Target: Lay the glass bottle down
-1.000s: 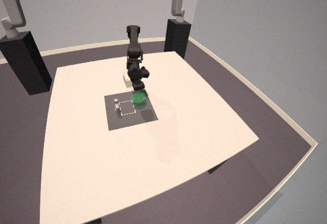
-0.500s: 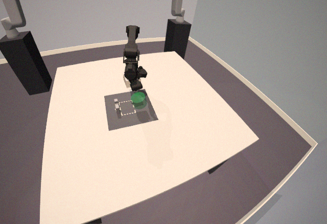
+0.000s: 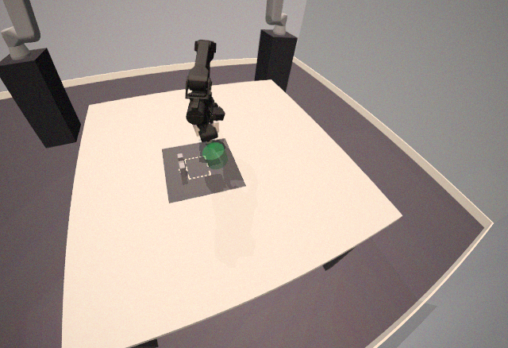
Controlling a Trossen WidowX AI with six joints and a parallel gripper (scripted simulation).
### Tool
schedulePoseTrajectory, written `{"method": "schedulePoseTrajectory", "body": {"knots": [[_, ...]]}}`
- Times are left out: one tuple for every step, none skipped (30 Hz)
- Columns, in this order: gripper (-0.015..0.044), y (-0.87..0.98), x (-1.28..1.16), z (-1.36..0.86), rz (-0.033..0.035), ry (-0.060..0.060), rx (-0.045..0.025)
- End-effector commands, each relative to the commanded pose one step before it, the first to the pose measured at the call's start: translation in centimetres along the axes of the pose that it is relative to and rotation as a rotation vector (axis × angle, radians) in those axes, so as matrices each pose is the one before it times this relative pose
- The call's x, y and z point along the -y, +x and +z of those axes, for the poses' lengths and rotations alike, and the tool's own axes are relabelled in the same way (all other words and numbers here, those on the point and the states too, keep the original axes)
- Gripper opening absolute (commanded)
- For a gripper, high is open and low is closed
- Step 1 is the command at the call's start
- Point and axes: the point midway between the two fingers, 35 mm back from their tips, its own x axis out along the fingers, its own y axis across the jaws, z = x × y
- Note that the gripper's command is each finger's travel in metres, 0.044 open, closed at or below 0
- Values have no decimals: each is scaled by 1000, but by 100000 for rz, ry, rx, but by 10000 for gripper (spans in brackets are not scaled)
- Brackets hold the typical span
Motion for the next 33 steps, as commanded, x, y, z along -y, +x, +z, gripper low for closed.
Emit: {"method": "schedulePoseTrajectory", "body": {"knots": [[125,-145,85,-920,20,249,-1067],[125,-8,-3,-83,-4,-55,200],[125,-8,-3,-83,-4,-54,199],[125,-8,-3,-83,-5,-54,197],[125,-8,-3,-83,-6,-53,196],[125,-8,-4,-84,-6,-52,194],[125,-7,-4,-84,-7,-52,193],[125,-7,-4,-84,-8,-51,192],[125,-7,-4,-85,-9,-51,191],[125,-7,-4,-86,-9,-51,189],[125,-7,-4,-86,-10,-50,187],[125,-6,-4,-86,-10,-49,185],[125,-6,-4,-86,-11,-49,184],[125,-6,-4,-86,-11,-48,183],[125,-6,-4,-87,-12,-48,182],[125,-5,-4,-88,-12,-47,181],[125,-5,-5,-88,-13,-47,179],[125,-5,-5,-89,-13,-46,177],[125,-5,-5,-89,-14,-45,175],[125,-4,-5,-89,-15,-44,173],[125,-4,-5,-90,-15,-44,172],[125,-4,-5,-90,-16,-43,170],[125,-3,-5,-90,-17,-42,168],[125,-3,-5,-91,-17,-42,167],[125,-3,-5,-92,-18,-41,165],[125,-2,-5,-93,-19,-40,162],[125,-2,-6,-93,-20,-40,160],[125,-2,-6,-93,-21,-39,158],[125,-2,-6,-94,-22,-38,156],[125,-1,-6,-94,-22,-37,153],[125,-1,-6,-95,-23,-37,151],[125,0,-6,-96,-24,-36,149],[125,0,-6,-97,-25,-36,147]]}}
